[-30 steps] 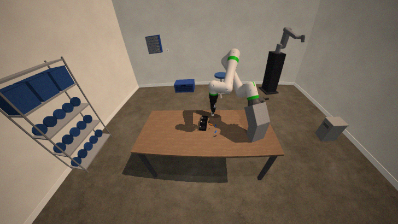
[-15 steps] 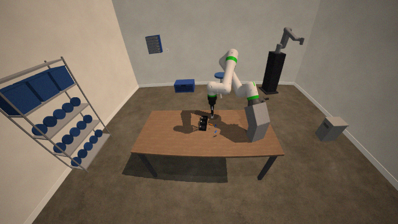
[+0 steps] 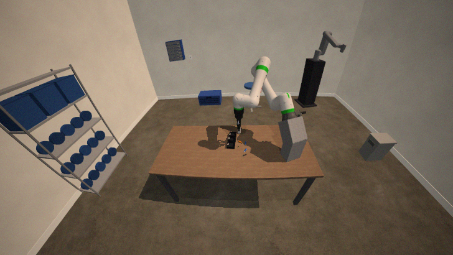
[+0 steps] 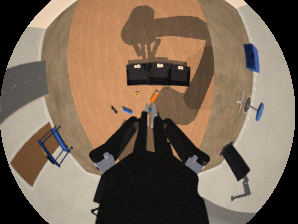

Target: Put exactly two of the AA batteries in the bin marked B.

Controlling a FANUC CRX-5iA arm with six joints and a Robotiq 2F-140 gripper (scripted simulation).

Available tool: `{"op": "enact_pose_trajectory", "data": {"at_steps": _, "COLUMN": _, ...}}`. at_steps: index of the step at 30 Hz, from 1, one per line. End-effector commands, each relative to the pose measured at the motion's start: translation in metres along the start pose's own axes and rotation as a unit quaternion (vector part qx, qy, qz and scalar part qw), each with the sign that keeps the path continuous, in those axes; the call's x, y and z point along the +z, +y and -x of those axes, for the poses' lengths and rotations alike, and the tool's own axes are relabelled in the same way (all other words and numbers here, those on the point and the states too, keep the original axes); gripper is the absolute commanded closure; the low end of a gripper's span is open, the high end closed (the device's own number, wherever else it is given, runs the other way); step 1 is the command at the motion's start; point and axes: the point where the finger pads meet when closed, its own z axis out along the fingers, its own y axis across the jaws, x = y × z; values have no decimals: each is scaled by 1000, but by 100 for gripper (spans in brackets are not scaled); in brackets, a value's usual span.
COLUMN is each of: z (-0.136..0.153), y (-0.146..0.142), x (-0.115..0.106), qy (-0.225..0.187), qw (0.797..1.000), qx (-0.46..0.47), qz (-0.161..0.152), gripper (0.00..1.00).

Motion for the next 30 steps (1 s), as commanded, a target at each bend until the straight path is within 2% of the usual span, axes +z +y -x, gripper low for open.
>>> {"op": "enact_pose_trajectory", "data": {"at_steps": 1, "z": -19, "y": 20, "x": 16, "qy": 1, "qw": 1000, "qx": -3, "qz": -2, "gripper": 95}}
{"op": "enact_pose_trajectory", "data": {"at_steps": 17, "z": -87, "y": 107, "x": 75, "qy": 1, "qw": 1000, "qx": -3, "qz": -2, "gripper": 95}}
{"op": "enact_pose_trajectory", "data": {"at_steps": 22, "z": -98, "y": 122, "x": 84, "qy": 1, "qw": 1000, "qx": -3, "qz": -2, "gripper": 95}}
{"op": "enact_pose_trajectory", "data": {"at_steps": 26, "z": -98, "y": 122, "x": 84, "qy": 1, "qw": 1000, "qx": -3, "qz": -2, "gripper": 95}}
{"op": "enact_pose_trajectory", "data": {"at_steps": 30, "z": -98, "y": 122, "x": 95, "qy": 1, "qw": 1000, "qx": -3, "qz": -2, "gripper": 95}}
